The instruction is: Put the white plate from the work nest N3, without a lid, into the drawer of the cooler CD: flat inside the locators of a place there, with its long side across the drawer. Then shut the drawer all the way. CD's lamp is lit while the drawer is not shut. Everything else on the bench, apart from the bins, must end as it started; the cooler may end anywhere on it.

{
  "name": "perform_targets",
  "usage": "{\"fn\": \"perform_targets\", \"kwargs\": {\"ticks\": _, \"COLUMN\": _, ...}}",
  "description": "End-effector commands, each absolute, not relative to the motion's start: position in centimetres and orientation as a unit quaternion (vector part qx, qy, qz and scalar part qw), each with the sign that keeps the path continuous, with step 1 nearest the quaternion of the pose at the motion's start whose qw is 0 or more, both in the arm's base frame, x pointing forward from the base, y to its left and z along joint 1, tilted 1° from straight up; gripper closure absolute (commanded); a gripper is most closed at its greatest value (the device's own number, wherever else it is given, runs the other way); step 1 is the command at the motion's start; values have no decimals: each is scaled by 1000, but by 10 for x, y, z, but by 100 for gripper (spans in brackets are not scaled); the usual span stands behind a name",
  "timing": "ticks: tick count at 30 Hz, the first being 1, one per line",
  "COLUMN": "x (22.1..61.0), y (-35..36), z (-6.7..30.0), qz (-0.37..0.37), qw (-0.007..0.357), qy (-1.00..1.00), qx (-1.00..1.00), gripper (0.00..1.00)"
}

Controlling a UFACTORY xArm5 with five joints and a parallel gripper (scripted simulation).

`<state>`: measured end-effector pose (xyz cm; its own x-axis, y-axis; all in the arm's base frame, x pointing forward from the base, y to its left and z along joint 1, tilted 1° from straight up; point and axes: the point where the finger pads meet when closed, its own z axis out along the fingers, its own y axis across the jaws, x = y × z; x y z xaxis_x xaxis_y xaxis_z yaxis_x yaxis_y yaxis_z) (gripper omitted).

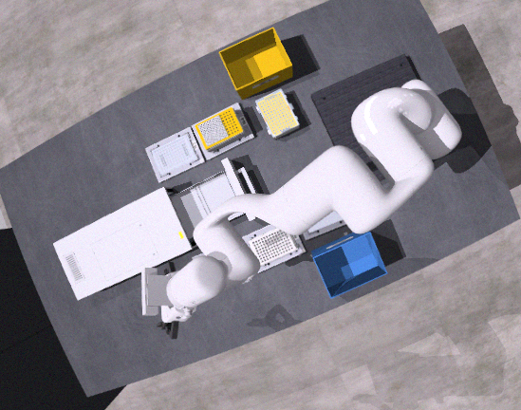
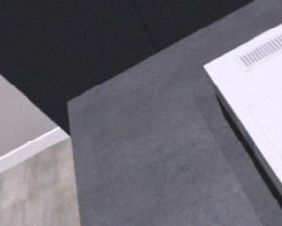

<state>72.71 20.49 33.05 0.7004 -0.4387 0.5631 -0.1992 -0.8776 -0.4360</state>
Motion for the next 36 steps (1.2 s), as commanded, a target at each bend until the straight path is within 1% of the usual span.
{"fn": "perform_targets", "kwargs": {"ticks": 1, "x": 721, "y": 197, "z": 330, "qz": -344, "qw": 169, "qy": 175, "qx": -907, "gripper": 0}}
{"fn": "perform_targets", "kwargs": {"ticks": 2, "x": 721, "y": 197, "z": 330, "qz": -344, "qw": 169, "qy": 175, "qx": -907, "gripper": 0}}
{"fn": "perform_targets", "kwargs": {"ticks": 5, "x": 711, "y": 186, "z": 327, "qz": -316, "qw": 136, "qy": 158, "qx": -926, "gripper": 0}}
{"fn": "perform_targets", "kwargs": {"ticks": 11, "x": 697, "y": 168, "z": 323, "qz": -315, "qw": 136, "qy": 158, "qx": -926, "gripper": 0}}
{"fn": "perform_targets", "kwargs": {"ticks": 14, "x": 686, "y": 158, "z": 320, "qz": -283, "qw": 105, "qy": 141, "qx": -943, "gripper": 0}}
{"fn": "perform_targets", "kwargs": {"ticks": 21, "x": 669, "y": 141, "z": 314, "qz": -283, "qw": 105, "qy": 141, "qx": -943, "gripper": 0}}
{"fn": "perform_targets", "kwargs": {"ticks": 24, "x": 658, "y": 131, "z": 311, "qz": -248, "qw": 78, "qy": 122, "qx": -958, "gripper": 0}}
{"fn": "perform_targets", "kwargs": {"ticks": 29, "x": 639, "y": 116, "z": 306, "qz": -248, "qw": 78, "qy": 122, "qx": -958, "gripper": 0}}
{"fn": "perform_targets", "kwargs": {"ticks": 31, "x": 638, "y": 115, "z": 306, "qz": -248, "qw": 78, "qy": 122, "qx": -958, "gripper": 0}}
{"fn": "perform_targets", "kwargs": {"ticks": 34, "x": 626, "y": 106, "z": 303, "qz": -211, "qw": 55, "qy": 103, "qx": -971, "gripper": 0}}
{"fn": "perform_targets", "kwargs": {"ticks": 36, "x": 626, "y": 106, "z": 303, "qz": -211, "qw": 55, "qy": 103, "qx": -971, "gripper": 0}}
